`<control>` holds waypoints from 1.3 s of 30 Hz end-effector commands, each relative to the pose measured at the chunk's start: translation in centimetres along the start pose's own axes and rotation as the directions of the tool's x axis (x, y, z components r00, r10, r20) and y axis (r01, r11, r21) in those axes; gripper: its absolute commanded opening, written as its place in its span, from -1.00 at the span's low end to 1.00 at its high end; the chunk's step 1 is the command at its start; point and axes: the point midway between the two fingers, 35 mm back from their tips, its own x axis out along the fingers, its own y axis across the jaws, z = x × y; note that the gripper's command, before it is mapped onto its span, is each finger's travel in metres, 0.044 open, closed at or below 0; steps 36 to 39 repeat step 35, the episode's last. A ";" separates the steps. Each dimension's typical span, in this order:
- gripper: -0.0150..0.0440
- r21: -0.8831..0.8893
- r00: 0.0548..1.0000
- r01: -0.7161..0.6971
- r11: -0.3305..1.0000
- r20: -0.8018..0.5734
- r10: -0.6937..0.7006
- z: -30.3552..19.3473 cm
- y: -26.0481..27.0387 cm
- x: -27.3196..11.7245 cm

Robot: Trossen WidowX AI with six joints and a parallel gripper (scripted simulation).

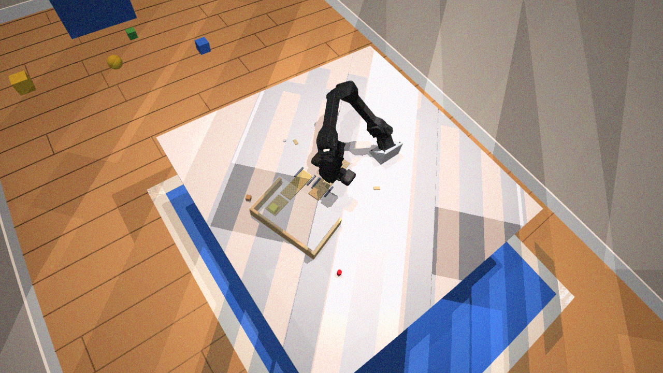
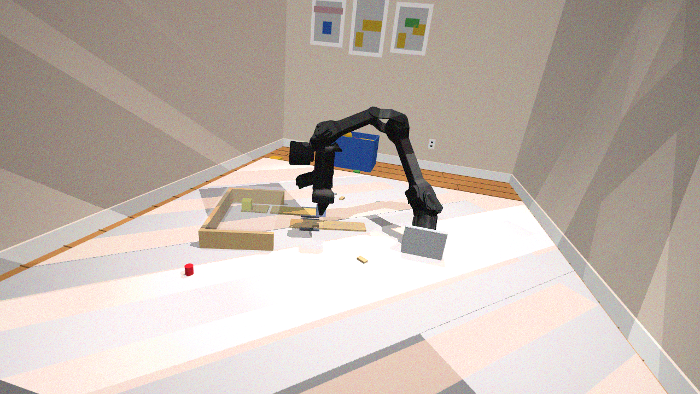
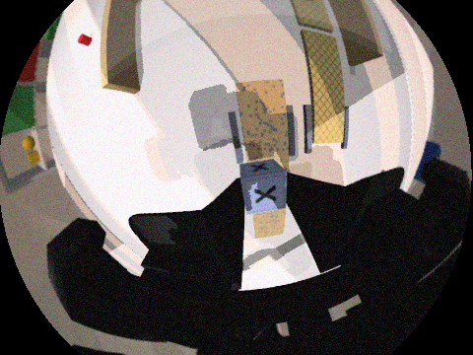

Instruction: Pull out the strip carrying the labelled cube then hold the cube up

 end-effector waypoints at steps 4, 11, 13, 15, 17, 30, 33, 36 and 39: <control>-0.49 0.003 1.000 -0.004 1.000 0.000 0.004 -2.0 0.8 0.1; -0.49 0.002 1.000 -0.005 1.000 0.000 0.005 -2.0 0.9 -2.3; -0.49 0.002 1.000 -0.005 1.000 0.000 0.005 -2.0 0.9 -3.2; -0.49 0.002 1.000 -0.005 1.000 0.000 0.005 -2.1 0.9 -3.5; -0.49 0.002 1.000 -0.005 1.000 0.000 0.005 -2.1 0.9 -3.5; -0.49 0.002 1.000 -0.005 1.000 0.000 0.005 -2.1 0.9 -3.5; -0.49 0.002 1.000 -0.005 1.000 0.000 0.005 -2.1 0.9 -3.5; -0.49 0.002 1.000 -0.005 1.000 0.000 0.005 -2.1 0.9 -3.5; -0.49 0.002 1.000 -0.005 1.000 0.000 0.005 -2.1 0.9 -3.5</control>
